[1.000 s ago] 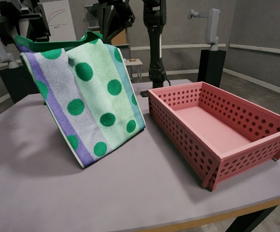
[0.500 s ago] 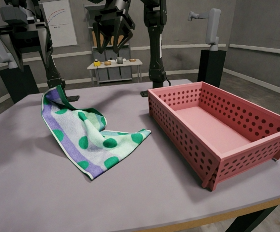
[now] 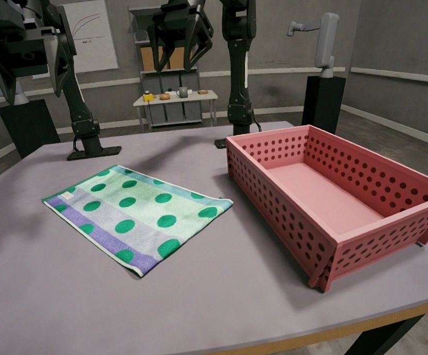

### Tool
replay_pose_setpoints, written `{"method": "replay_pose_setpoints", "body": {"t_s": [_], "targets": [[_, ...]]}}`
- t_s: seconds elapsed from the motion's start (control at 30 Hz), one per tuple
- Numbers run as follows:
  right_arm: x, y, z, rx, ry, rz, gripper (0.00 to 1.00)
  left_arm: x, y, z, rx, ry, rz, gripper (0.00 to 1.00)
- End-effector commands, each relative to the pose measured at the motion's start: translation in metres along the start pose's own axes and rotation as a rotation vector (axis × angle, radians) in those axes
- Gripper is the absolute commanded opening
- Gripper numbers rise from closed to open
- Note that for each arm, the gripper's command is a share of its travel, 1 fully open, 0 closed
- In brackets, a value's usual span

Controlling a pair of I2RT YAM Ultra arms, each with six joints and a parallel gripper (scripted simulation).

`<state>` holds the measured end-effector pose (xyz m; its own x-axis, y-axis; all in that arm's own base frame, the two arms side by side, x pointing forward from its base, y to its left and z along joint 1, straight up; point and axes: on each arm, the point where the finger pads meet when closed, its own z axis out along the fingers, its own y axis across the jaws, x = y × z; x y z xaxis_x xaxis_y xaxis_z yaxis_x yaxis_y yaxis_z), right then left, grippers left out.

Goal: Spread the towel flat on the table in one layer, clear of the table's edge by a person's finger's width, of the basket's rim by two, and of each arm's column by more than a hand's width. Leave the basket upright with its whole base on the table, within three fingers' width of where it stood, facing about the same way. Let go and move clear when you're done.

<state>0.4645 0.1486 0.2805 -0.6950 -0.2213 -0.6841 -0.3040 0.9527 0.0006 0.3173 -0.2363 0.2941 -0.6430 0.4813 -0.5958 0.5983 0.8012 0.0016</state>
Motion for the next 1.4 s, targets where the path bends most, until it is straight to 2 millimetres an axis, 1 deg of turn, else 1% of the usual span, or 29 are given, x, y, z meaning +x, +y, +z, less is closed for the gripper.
{"method": "replay_pose_setpoints", "body": {"t_s": [0.0,0.03,0.07,0.13,0.17,0.23,0.27,0.33,0.37,0.4,0.43,0.6,0.67,1.37], "targets": [[-0.037,-0.018,-0.034,0.026,-0.139,0.021,0.64,0.011,0.012,-0.022,-0.018,-0.010,-0.034,0.64],[-0.037,-0.018,-0.034,0.026,-0.139,0.021,0.64,0.011,0.012,-0.022,-0.018,-0.010,-0.033,0.64],[-0.044,-0.030,-0.041,0.045,-0.175,0.038,0.64,0.015,0.019,-0.036,-0.031,-0.033,-0.049,0.64],[-0.044,-0.030,-0.041,0.045,-0.175,0.038,0.64,0.014,0.019,-0.036,-0.031,-0.034,-0.048,0.64],[-0.050,-0.041,-0.047,0.062,-0.208,0.052,0.64,0.017,0.025,-0.047,-0.043,-0.052,-0.062,0.64],[-0.050,-0.041,-0.047,0.062,-0.208,0.052,0.64,0.017,0.025,-0.047,-0.043,-0.053,-0.062,0.64],[-0.054,-0.048,-0.051,0.074,-0.231,0.061,0.64,0.019,0.029,-0.055,-0.051,-0.066,-0.072,0.64],[-0.054,-0.048,-0.051,0.074,-0.231,0.061,0.64,0.019,0.029,-0.055,-0.051,-0.066,-0.072,0.64],[-0.051,-0.043,-0.040,0.065,-0.210,0.055,0.64,0.019,0.029,-0.055,-0.051,-0.066,-0.071,0.64],[-0.051,-0.039,-0.038,0.058,-0.207,0.049,0.64,0.020,0.029,-0.046,-0.051,-0.043,-0.073,0.64],[-0.054,-0.051,-0.048,0.077,-0.232,0.064,0.64,0.020,0.031,-0.059,-0.055,-0.073,-0.075,0.64],[-0.054,-0.048,-0.048,0.073,-0.233,0.060,0.64,0.019,0.031,-0.059,-0.055,-0.076,-0.076,0.64],[-0.054,-0.048,-0.048,0.073,-0.233,0.060,0.64,0.017,0.031,-0.062,-0.055,-0.085,-0.075,0.64],[-0.054,-0.048,-0.049,0.073,-0.233,0.060,0.64,0.017,0.031,-0.062,-0.055,-0.085,-0.075,0.64]]}}
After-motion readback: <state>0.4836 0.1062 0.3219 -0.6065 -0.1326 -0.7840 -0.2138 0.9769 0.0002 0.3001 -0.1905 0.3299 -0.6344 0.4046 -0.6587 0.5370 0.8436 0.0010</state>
